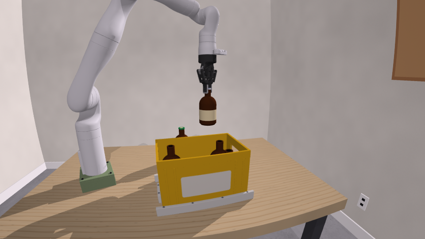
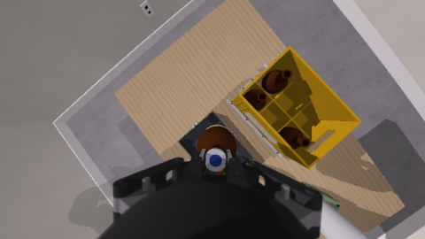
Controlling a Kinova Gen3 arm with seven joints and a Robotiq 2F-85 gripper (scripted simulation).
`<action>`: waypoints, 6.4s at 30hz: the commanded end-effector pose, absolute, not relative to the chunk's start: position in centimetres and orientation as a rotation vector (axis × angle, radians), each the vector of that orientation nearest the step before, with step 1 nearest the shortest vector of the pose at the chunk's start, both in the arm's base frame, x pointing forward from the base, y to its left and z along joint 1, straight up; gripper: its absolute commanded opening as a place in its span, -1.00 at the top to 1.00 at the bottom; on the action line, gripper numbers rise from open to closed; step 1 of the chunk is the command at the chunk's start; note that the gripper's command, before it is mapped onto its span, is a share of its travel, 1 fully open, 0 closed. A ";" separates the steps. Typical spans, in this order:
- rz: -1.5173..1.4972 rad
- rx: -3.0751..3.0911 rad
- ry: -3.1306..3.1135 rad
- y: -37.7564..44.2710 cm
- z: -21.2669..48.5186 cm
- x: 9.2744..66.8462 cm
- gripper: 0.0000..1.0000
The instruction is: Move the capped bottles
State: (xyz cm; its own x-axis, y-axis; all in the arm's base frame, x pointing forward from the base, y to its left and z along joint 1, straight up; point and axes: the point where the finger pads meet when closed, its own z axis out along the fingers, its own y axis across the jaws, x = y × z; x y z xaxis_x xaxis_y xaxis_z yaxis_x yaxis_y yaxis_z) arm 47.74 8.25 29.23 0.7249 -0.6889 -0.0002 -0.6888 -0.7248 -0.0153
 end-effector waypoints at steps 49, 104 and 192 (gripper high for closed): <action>-0.012 -2.910 1.158 14.3 27.2 48.2 1.00; -0.013 -2.912 1.160 14.2 19.0 48.3 1.00; -0.007 -2.909 1.154 14.5 13.1 48.4 1.00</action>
State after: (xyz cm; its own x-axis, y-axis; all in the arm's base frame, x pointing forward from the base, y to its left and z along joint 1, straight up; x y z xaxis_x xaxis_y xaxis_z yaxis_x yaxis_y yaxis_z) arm 48.30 14.50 13.08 0.7282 -0.6854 -0.0020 -0.6853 -0.7281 -0.0114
